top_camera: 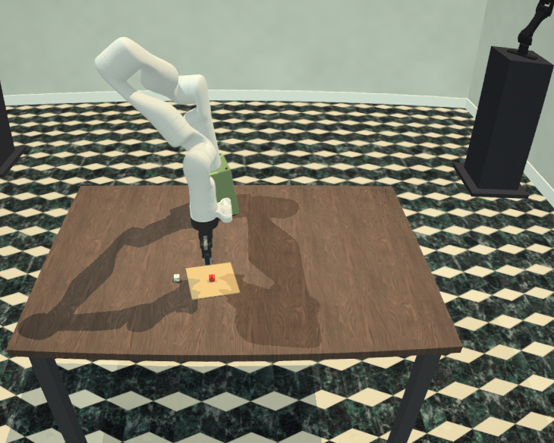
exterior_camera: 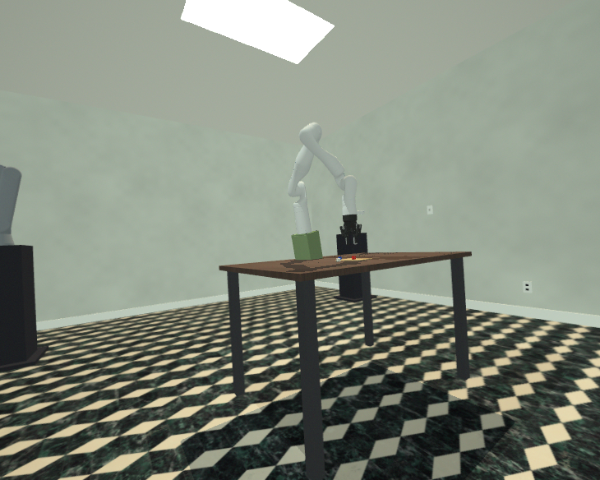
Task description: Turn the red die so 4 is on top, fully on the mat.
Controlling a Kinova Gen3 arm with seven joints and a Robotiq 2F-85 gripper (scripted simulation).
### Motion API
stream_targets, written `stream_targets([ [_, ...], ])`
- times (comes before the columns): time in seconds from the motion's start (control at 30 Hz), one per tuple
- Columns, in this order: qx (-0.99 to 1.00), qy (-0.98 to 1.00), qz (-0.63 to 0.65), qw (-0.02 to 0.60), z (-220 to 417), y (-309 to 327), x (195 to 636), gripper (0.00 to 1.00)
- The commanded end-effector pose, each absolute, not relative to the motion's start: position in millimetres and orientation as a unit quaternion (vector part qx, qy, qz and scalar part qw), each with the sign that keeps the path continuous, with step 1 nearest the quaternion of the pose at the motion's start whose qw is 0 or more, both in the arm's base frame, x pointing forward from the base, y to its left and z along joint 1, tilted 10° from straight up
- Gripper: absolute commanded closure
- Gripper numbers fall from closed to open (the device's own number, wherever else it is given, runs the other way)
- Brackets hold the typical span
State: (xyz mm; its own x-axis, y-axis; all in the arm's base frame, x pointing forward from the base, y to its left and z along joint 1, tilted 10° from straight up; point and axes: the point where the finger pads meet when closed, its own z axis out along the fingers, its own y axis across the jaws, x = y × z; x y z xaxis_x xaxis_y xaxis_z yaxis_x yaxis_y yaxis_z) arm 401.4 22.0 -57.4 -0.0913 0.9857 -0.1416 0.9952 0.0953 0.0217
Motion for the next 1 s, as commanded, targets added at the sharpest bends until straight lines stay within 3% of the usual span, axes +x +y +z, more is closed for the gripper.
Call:
stream_targets([
  [0.0, 0.664, 0.743, -0.042, 0.068, -55.6, 29.6, 402.4, 0.49],
  [0.23, 0.664, 0.743, -0.044, 0.073, -55.1, 32.6, 402.7, 0.49],
  [0.27, 0.664, 0.743, -0.044, 0.073, -55.1, 32.6, 402.7, 0.00],
  [0.97, 0.664, 0.743, -0.044, 0.073, -54.3, 32.7, 402.7, 0.00],
])
